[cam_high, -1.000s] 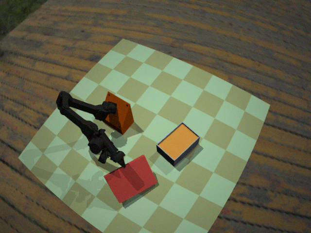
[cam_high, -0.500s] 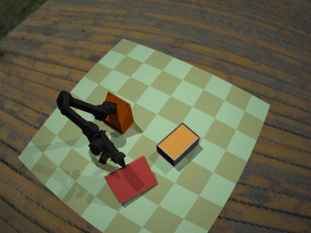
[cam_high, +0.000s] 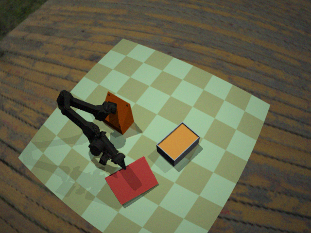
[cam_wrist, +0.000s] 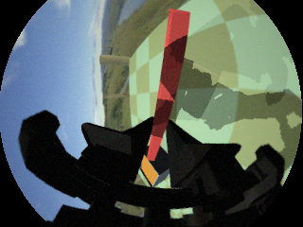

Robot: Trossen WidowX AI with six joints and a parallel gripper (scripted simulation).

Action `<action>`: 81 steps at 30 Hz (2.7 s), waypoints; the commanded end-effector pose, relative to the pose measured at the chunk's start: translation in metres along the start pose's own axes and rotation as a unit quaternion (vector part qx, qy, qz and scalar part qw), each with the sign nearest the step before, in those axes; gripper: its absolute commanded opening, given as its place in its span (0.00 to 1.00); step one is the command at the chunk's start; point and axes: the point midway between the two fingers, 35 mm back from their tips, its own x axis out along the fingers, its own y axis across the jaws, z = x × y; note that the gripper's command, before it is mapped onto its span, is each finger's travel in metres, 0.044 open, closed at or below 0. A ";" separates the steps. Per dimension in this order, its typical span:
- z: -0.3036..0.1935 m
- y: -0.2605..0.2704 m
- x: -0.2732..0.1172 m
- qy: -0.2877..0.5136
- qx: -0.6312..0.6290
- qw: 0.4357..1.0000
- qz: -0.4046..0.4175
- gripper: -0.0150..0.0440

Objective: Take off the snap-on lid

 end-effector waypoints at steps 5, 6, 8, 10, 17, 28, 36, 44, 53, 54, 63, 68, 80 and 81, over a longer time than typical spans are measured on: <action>-0.003 -0.008 0.005 0.003 -0.005 1.000 -0.005 0.25; -0.003 -0.009 0.005 0.003 -0.005 1.000 -0.005 0.25; -0.003 -0.010 0.006 0.003 -0.005 1.000 -0.005 0.25; -0.003 -0.011 0.007 0.003 -0.006 1.000 -0.005 0.25; -0.003 -0.016 0.011 0.003 -0.006 1.000 -0.005 0.25; -0.002 -0.022 0.017 0.003 -0.006 1.000 -0.005 0.25; -0.002 -0.027 0.021 0.002 -0.006 1.000 -0.005 0.25; -0.002 -0.032 0.025 0.002 -0.006 1.000 -0.005 0.25; -0.002 -0.038 0.029 0.002 -0.007 1.000 -0.005 0.25; -0.002 -0.039 0.030 0.002 -0.007 1.000 -0.005 0.25; -0.002 -0.044 0.034 0.002 -0.007 1.000 -0.005 0.25; -0.002 -0.047 0.037 0.002 -0.007 1.000 -0.005 0.25; -0.002 -0.055 0.043 0.002 -0.007 1.000 -0.005 0.25; -0.002 -0.055 0.043 0.002 -0.007 1.000 -0.005 0.25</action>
